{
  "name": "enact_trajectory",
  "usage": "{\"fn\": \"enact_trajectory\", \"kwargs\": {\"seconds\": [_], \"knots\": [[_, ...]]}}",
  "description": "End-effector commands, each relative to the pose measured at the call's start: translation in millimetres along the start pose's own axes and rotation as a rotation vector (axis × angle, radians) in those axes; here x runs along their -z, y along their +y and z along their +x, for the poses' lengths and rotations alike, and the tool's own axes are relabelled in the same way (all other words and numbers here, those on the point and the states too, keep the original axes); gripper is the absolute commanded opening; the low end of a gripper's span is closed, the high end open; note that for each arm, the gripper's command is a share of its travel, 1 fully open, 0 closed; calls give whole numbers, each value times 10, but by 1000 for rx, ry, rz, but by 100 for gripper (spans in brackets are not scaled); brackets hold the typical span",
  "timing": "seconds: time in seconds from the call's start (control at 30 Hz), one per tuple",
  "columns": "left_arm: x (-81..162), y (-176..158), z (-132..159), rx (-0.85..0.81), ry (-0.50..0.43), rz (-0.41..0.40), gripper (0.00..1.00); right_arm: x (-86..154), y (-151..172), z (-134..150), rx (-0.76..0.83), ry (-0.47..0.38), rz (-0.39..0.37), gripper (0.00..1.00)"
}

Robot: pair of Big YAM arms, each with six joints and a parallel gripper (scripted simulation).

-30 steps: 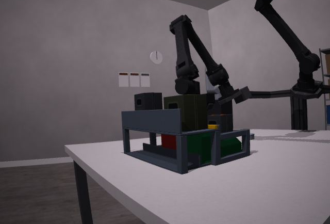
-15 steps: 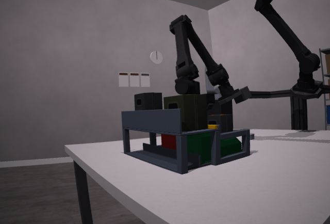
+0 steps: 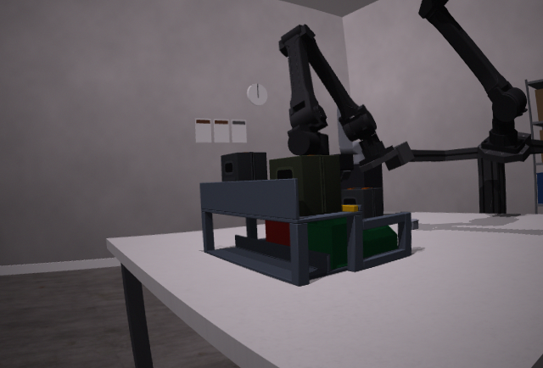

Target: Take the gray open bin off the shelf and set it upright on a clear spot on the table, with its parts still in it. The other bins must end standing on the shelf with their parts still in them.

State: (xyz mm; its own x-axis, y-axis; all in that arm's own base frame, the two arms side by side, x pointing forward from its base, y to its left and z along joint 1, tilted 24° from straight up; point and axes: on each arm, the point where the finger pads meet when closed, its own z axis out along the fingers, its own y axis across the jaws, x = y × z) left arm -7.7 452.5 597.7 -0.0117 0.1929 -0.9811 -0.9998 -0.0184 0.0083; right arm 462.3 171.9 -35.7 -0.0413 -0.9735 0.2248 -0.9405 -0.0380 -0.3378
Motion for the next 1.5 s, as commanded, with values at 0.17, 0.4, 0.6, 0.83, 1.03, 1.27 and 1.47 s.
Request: {"fn": "enact_trajectory", "kwargs": {"seconds": [0.17, 0.4, 0.6, 0.83, 1.03, 1.27, 1.47], "knots": [[38, 57, -137, 6, -37, -14, 100, -34, -159, -37, -8, -10, 20, 0], [38, 57, -137, 6, -37, -14, 100, -41, -161, -39, -8, -11, 21, 0], [38, 57, -137, 6, -37, -14, 100, -54, -159, -38, -8, -11, 21, 0], [38, 57, -137, 6, -37, -14, 100, -67, -155, -35, -9, -10, 20, 0], [38, 57, -137, 6, -37, -14, 100, -70, -154, -36, -9, -10, 20, 0], [38, 57, -137, 6, -37, -14, 100, -72, -157, -35, -9, -10, 21, 0], [38, 57, -137, 6, -37, -14, 100, -82, -141, -31, -8, -9, 18, 0]]}}
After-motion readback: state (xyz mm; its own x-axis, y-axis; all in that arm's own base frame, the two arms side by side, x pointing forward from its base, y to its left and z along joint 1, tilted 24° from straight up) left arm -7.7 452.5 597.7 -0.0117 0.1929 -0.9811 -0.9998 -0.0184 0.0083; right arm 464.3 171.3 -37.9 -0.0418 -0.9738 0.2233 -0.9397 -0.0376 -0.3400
